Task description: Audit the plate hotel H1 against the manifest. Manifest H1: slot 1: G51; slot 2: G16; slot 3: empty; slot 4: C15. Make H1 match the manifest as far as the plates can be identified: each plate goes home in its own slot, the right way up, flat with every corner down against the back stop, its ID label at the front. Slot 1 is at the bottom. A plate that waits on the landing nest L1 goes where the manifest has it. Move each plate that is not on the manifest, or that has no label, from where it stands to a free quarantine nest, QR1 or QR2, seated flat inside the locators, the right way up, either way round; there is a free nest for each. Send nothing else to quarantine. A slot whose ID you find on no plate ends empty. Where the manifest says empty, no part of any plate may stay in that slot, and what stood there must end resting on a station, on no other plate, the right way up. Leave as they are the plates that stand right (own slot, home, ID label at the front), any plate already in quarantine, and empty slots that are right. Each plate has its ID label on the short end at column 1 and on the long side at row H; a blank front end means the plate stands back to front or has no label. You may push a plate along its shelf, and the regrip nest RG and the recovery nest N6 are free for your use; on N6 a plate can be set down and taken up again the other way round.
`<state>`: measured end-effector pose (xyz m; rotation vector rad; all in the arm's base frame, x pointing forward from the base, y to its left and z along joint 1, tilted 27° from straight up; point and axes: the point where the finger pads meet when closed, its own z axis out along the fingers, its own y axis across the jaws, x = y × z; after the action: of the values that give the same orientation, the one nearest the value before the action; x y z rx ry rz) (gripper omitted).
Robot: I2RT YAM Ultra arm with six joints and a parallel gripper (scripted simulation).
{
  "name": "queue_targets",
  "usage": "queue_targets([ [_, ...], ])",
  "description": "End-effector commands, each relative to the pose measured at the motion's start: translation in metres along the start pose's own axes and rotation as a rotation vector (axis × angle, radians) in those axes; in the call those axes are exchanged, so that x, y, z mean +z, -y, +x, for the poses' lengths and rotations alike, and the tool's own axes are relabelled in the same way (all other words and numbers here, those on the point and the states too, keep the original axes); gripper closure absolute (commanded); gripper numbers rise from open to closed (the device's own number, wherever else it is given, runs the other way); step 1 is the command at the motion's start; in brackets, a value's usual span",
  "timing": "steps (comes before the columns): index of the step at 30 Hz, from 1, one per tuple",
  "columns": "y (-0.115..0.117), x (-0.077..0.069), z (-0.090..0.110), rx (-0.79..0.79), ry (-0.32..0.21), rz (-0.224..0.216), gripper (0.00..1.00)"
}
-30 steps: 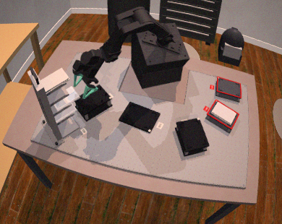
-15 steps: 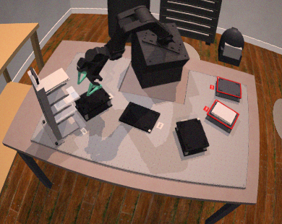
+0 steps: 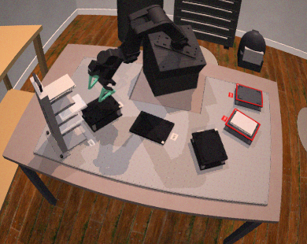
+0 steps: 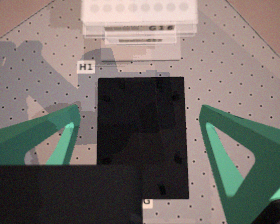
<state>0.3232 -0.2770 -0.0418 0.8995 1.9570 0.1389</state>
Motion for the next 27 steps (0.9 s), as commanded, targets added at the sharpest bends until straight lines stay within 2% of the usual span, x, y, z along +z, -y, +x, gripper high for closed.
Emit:
queue_targets([
  [1, 0.001, -0.006, -0.014, -0.021, 0.054, 0.0, 0.0],
  [15, 0.002, -0.02, 0.0, -0.021, 0.053, 0.0, 0.0],
  [27, 0.002, -0.02, 0.0, -0.021, 0.053, 0.0, 0.0],
])
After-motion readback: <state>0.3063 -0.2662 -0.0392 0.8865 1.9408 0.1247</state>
